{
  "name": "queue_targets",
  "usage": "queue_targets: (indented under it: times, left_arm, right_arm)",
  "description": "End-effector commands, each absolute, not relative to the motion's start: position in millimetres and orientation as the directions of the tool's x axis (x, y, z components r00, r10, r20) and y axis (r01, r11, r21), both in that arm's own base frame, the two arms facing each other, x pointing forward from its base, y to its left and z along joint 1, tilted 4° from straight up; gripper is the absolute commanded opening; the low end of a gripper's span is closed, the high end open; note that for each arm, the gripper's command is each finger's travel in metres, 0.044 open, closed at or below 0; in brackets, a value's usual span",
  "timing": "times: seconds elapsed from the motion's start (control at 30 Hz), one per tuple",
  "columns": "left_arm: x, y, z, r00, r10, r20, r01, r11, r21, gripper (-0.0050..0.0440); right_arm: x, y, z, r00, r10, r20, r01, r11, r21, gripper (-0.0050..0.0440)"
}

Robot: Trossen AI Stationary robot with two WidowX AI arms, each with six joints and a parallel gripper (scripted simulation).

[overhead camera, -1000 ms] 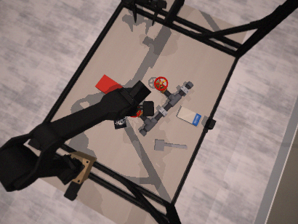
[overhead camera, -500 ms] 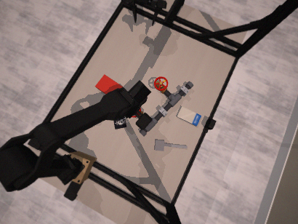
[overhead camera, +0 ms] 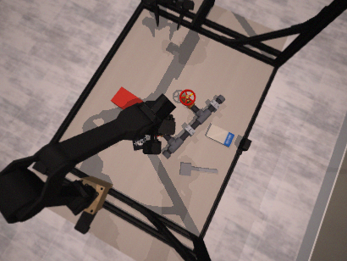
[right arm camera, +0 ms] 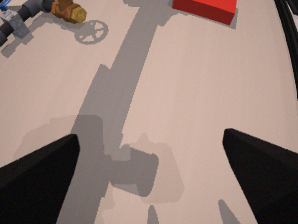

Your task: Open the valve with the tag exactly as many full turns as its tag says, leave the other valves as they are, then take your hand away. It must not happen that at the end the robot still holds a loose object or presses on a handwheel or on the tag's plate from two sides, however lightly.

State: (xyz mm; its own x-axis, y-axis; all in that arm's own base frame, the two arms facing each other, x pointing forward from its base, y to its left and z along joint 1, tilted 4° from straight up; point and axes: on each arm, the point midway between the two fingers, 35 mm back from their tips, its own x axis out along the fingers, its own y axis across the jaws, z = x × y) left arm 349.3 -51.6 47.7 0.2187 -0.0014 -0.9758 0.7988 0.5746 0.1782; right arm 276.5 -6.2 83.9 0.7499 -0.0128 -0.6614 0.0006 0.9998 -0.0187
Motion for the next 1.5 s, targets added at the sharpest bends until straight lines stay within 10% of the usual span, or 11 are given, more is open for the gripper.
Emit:
queue_targets:
  times: [0.0,0.1,0.4,0.53,0.8,1.13,1.47]
  left_arm:
    - [349.2,-51.7,47.7,0.218,-0.002,-0.976,0.841,0.508,0.187,0.0400]
    - [349.2,-51.7,47.7,0.218,-0.002,-0.976,0.841,0.508,0.187,0.0400]
    - [349.2,-51.7,47.7,0.218,-0.002,-0.976,0.841,0.508,0.187,0.0184]
    - [349.2,-51.7,47.7,0.218,-0.002,-0.976,0.841,0.508,0.187,0.0184]
    - [349.2,-51.7,47.7,0.218,-0.002,-0.976,0.841,0.508,0.187,0.0000]
    - [349.3,-51.7,47.6,0.218,-0.003,-0.976,0.806,0.564,0.179,0.0000]
    - [349.3,-51.7,47.6,0.219,-0.003,-0.976,0.276,0.959,0.059,0.0000]
  right_arm:
    - [276.5,-6.2,83.9,0.750,-0.013,-0.662,0.001,1.000,-0.019,0.0400]
    - [276.5,-6.2,83.9,0.750,-0.013,-0.662,0.001,1.000,-0.019,0.0400]
    - [276.5,-6.2,83.9,0.750,-0.013,-0.662,0.001,1.000,-0.019,0.0400]
    - [276.5,-6.2,83.9,0.750,-0.013,-0.662,0.001,1.000,-0.019,0.0400]
    - [276.5,-6.2,83.9,0.750,-0.013,-0.662,0.001,1.000,-0.019,0.0400]
    - [276.6,-6.2,83.9,0.750,-0.013,-0.661,0.001,1.000,-0.019,0.0400]
    - [276.6,-6.2,83.9,0.750,-0.013,-0.661,0.001,1.000,-0.019,0.0400]
